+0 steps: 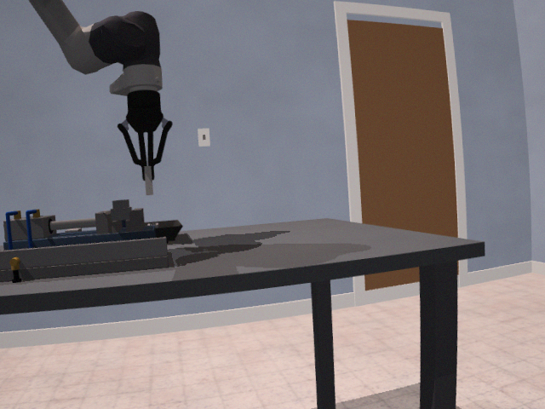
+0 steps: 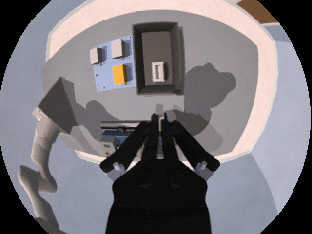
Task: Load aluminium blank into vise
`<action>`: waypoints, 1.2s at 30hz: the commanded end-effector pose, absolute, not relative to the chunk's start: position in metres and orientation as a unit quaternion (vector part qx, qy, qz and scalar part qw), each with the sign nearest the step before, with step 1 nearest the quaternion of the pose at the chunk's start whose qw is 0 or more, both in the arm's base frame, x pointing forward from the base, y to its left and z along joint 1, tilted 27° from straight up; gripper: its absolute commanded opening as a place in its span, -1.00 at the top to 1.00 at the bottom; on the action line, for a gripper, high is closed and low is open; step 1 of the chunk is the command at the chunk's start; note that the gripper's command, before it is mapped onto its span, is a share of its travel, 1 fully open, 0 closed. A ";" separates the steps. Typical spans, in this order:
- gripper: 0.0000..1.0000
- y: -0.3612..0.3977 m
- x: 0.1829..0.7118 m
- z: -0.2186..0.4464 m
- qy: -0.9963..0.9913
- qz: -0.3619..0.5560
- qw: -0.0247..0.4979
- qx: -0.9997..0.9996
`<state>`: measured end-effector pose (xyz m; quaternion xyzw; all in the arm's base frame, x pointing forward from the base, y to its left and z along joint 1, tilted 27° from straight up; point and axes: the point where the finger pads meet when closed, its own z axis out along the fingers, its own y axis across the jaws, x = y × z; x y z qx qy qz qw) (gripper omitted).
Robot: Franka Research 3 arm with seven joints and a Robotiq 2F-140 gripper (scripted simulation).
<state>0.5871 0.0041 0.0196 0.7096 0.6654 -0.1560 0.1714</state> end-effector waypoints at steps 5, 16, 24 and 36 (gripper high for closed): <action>1.00 0.002 0.586 0.017 0.664 -0.157 0.171 0.711; 1.00 0.003 0.586 0.020 0.664 -0.157 0.171 0.711; 1.00 0.009 0.586 0.030 0.664 -0.157 0.171 0.711; 1.00 0.020 0.586 0.053 0.664 -0.157 0.171 0.711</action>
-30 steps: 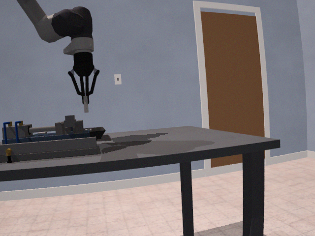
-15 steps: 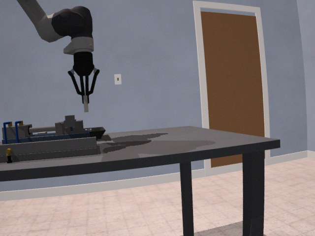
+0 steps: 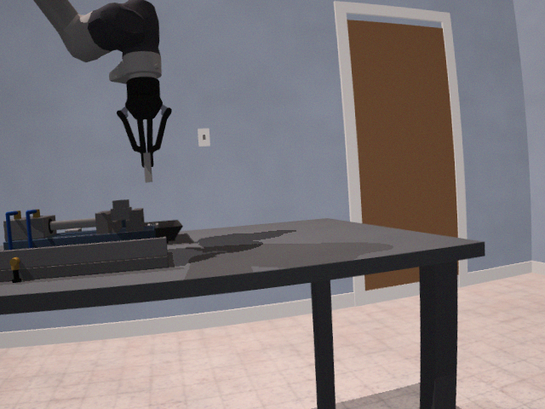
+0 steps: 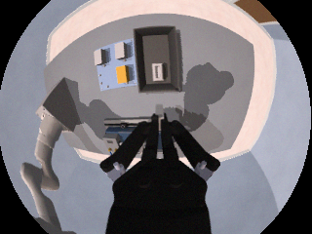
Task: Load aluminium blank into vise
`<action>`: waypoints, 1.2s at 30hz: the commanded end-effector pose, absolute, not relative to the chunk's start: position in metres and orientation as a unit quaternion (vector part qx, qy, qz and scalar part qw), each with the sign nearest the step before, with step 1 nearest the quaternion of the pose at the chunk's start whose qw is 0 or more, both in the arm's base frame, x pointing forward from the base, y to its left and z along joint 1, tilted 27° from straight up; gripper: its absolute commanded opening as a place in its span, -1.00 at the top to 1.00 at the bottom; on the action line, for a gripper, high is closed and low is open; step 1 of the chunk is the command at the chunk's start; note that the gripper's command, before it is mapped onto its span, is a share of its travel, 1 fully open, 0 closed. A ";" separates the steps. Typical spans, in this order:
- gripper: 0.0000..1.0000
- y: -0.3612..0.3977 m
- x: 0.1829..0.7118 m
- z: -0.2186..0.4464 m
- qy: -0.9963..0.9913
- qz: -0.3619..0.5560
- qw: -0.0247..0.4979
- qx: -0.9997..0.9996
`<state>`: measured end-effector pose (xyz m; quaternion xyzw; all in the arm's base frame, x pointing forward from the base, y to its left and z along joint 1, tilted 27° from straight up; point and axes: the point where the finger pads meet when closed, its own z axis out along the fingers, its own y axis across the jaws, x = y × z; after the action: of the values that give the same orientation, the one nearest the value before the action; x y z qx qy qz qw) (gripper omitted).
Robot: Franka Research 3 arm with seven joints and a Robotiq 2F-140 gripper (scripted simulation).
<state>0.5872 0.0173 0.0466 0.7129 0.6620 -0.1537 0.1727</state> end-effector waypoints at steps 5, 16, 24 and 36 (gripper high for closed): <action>1.00 0.026 0.586 0.064 0.664 -0.157 0.171 0.711; 1.00 0.031 0.586 0.075 0.664 -0.157 0.171 0.711; 1.00 0.031 0.586 0.076 0.662 -0.156 0.172 0.713; 1.00 0.022 0.591 0.079 0.562 -0.133 0.190 0.794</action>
<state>0.5891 0.0246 0.0764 0.7506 0.6192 -0.1473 0.1776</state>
